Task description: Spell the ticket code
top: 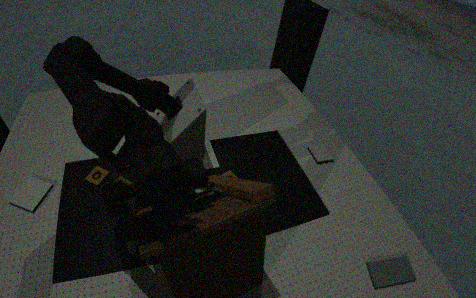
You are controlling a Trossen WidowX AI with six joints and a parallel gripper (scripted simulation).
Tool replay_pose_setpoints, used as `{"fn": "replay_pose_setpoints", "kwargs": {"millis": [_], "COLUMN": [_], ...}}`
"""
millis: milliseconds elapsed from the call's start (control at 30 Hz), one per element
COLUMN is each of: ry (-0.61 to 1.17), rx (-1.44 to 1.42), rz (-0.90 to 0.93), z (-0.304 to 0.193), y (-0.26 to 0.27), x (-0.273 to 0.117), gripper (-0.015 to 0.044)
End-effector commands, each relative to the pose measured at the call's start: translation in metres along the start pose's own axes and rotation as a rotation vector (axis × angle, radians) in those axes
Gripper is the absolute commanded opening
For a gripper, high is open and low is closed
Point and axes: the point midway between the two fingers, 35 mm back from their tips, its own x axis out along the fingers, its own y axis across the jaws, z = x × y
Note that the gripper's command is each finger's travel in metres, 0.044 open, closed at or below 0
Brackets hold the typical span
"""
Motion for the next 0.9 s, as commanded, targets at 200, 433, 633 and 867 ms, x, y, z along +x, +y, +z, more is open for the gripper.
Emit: {"fn": "replay_pose_setpoints", "kwargs": {"millis": [200, 433, 633, 867], "ry": [0.006, 0.006, 0.006, 0.006], "rx": [-0.003, -0.003, -0.003, -0.003], "rz": [-0.002, -0.002, -0.002, -0.002], "z": [-0.0023, -0.0022, -0.0021, -0.0019], "y": [0.0045, 0.0068, 0.0088, 0.0112], "x": [0.0027, 0.0028, 0.0028, 0.0027], "gripper": [0.0, 0.0, 0.0, 0.0]}}
